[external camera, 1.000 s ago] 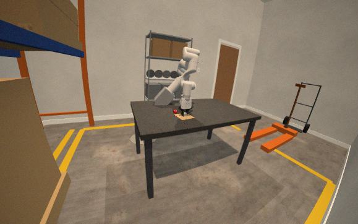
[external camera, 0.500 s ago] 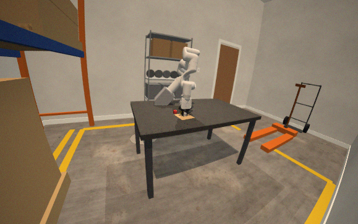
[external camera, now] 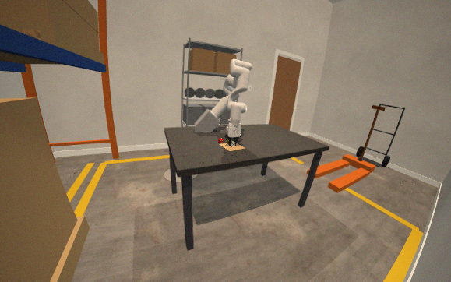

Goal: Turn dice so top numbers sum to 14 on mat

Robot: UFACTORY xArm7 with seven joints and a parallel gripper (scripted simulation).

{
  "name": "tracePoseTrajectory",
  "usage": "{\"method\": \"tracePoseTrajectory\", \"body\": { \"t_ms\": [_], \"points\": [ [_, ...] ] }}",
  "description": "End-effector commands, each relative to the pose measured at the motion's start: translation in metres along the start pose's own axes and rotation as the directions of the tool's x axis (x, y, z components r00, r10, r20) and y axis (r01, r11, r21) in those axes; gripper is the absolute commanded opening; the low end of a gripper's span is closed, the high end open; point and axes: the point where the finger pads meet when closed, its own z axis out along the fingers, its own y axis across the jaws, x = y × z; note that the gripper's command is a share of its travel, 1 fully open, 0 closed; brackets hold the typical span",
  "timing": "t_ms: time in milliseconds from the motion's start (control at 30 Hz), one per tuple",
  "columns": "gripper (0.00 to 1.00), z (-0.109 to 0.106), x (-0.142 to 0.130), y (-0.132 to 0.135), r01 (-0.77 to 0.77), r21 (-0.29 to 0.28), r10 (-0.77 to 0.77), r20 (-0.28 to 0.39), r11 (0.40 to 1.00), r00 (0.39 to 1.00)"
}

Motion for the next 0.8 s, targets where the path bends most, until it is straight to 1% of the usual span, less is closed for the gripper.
{"method": "tracePoseTrajectory", "body": {
  "t_ms": [0,767],
  "points": [
    [0.27,-0.001,-0.0012,-0.001,0.0,0.002,0.0,0.003,1.0,1.0],
    [0.27,0.0026,-0.0012,-0.001,0.0,0.002,0.0,0.003,1.0,1.0]
  ]
}}
